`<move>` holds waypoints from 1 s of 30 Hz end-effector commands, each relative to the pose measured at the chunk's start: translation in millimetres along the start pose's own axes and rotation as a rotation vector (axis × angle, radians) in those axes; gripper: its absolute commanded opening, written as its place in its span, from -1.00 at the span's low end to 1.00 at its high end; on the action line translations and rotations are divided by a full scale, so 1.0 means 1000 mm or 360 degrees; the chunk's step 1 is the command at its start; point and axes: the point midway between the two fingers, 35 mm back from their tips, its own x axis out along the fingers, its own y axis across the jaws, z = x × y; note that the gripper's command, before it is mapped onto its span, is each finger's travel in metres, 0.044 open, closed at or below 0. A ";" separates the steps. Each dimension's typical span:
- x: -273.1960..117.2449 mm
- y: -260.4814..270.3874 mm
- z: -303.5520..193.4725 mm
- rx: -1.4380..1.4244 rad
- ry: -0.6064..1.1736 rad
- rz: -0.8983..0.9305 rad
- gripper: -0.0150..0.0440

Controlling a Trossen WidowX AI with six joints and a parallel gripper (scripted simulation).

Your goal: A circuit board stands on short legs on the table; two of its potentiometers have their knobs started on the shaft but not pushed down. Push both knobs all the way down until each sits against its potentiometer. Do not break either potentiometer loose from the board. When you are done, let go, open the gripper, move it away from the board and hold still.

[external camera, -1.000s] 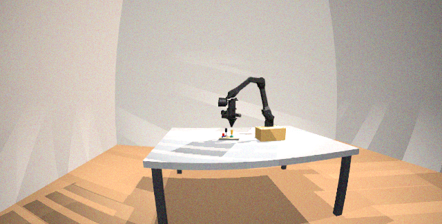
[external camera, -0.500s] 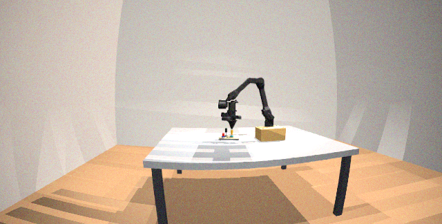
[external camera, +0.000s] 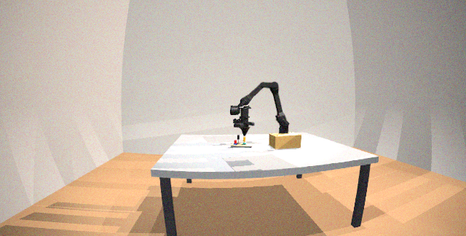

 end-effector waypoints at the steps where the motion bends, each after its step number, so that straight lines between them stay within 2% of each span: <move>1: 0.002 -0.001 0.000 0.0002 -0.0001 -0.0006 -0.49; 30: 0.005 -0.001 0.000 0.0002 -0.0001 -0.0006 -0.49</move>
